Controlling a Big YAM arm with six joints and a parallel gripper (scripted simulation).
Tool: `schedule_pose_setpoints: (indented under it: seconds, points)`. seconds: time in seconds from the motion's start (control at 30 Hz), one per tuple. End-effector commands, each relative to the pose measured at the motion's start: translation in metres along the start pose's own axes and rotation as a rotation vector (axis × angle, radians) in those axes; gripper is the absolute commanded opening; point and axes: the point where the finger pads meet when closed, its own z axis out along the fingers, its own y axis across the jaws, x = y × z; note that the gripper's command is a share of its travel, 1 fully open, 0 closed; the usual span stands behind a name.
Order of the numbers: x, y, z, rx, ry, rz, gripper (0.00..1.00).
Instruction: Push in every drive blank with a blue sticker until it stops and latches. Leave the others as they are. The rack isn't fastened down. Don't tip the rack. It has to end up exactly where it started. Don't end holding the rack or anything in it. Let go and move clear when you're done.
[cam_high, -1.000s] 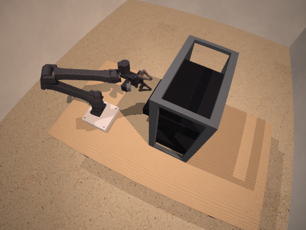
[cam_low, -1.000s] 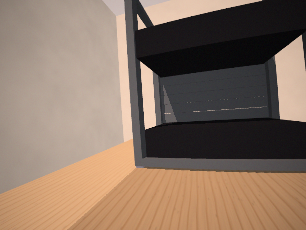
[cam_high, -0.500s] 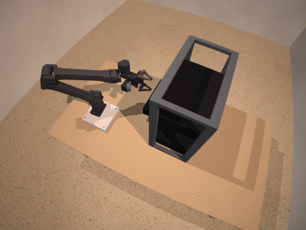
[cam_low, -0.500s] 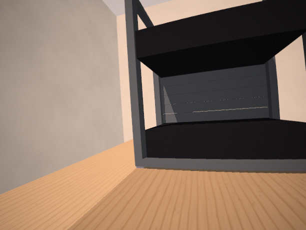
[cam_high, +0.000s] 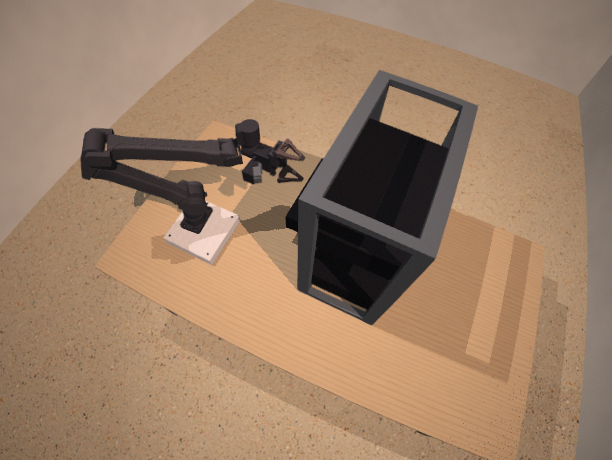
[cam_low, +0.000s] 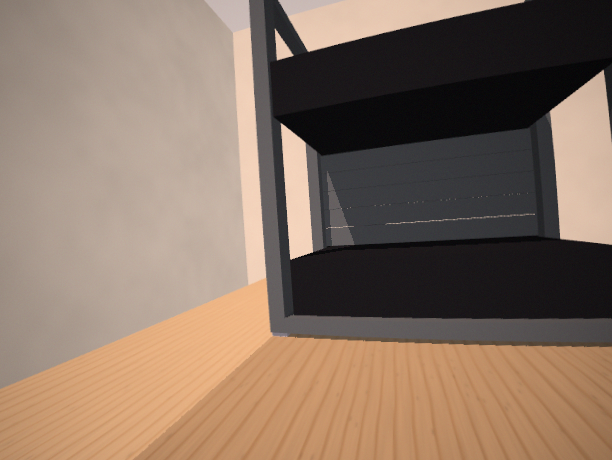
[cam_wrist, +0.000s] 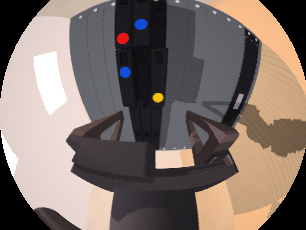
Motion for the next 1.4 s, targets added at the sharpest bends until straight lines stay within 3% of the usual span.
schedule_pose_setpoints:
  seconds: [0.0, 0.7, 1.17, 1.37]
  points:
    - [0.004, 0.046, 0.011, -0.067, -0.007, 0.066, 1.0]
    - [0.001, 0.044, 0.011, -0.055, -0.008, 0.056, 1.0]
    - [-0.088, 0.079, 0.003, -0.074, -0.008, 0.051, 1.0]
    - [-0.103, 0.079, 0.006, -0.06, -0.008, 0.042, 1.0]
